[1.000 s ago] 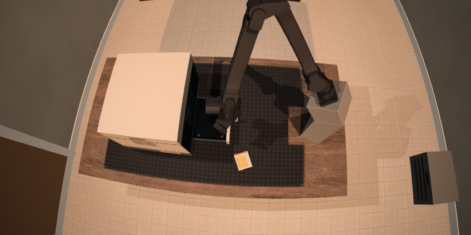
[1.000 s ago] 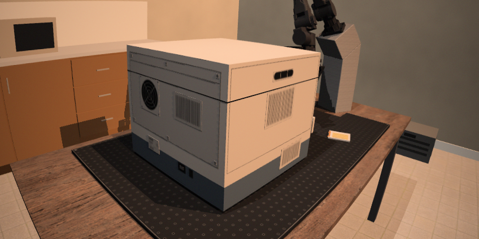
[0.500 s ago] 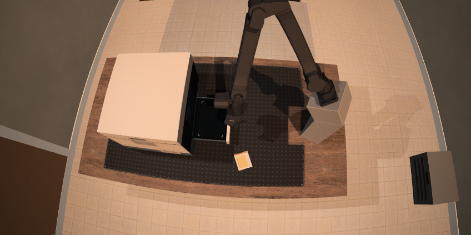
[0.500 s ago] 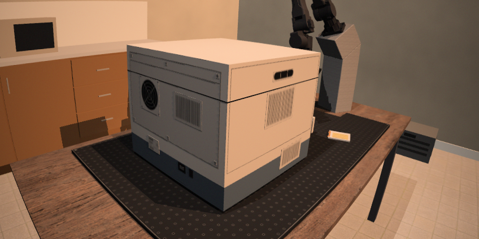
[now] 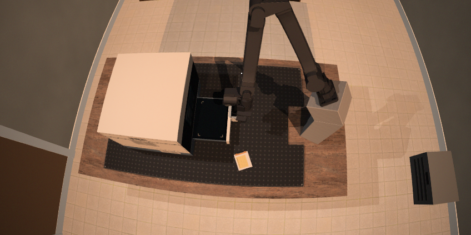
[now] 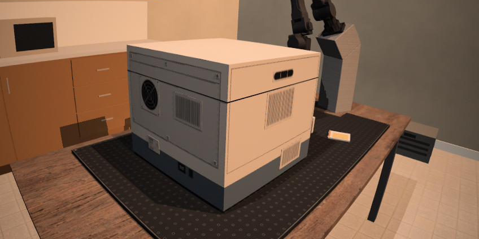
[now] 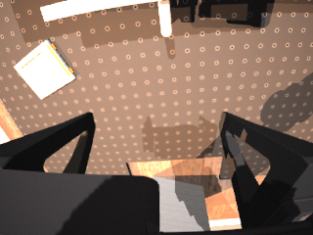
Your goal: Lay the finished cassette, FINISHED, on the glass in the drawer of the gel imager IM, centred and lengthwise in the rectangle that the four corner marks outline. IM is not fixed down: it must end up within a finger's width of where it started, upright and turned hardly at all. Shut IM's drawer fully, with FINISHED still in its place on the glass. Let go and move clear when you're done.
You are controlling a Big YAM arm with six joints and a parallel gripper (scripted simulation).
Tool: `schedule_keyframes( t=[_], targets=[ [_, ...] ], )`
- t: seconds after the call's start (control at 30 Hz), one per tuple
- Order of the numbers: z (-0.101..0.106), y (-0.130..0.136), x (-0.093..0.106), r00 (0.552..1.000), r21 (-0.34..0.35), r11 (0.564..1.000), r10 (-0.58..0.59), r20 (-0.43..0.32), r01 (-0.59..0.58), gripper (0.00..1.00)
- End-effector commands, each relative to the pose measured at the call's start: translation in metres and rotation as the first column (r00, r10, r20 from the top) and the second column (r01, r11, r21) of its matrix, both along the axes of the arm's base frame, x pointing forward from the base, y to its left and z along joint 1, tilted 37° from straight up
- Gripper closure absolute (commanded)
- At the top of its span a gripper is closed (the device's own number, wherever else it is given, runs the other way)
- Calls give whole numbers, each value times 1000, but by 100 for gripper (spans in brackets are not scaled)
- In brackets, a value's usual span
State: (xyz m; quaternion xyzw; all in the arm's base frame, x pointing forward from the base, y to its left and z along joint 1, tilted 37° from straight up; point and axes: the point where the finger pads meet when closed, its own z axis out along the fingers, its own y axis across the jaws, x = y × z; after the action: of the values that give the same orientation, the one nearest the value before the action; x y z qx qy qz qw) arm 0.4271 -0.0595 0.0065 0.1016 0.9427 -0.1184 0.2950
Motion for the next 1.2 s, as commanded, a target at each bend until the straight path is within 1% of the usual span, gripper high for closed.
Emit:
schedule_keyframes(
  t=[0.0,0.03,0.1,0.27,0.3,0.37,0.4,0.63,0.67,0.77,0.83,1.0,1.07,1.1,1.17],
  targets=[
    [0,-16,-10,999,-60,997,49,-17,-50,0],
    [-5,-20,-15,997,-84,994,64,-43,-67,0],
    [-4,-24,-20,997,-83,994,69,-31,-71,0],
    [-6,-24,-20,997,-82,994,69,-36,-71,0],
    [-1,-21,-13,997,-84,993,78,-23,-79,0],
    [-2,-21,-15,997,-84,993,77,-31,-79,0],
    [-9,-19,-19,996,-77,994,71,-47,-75,0],
    [-9,-19,-19,996,-77,994,71,-47,-75,0],
    [-13,-11,-12,991,-100,987,116,-64,-123,0],
    [-19,-2,-1,976,-145,968,191,-102,-205,0],
    [-19,-2,-1,976,-145,968,191,-102,-205,0],
    [-29,14,16,935,-210,916,308,-175,-341,0],
    [-34,20,22,914,-232,889,351,-206,-394,0],
    [-34,20,21,900,-240,874,372,-227,-422,0],
    [-38,27,28,876,-263,842,411,-253,-471,0]
  ],
)
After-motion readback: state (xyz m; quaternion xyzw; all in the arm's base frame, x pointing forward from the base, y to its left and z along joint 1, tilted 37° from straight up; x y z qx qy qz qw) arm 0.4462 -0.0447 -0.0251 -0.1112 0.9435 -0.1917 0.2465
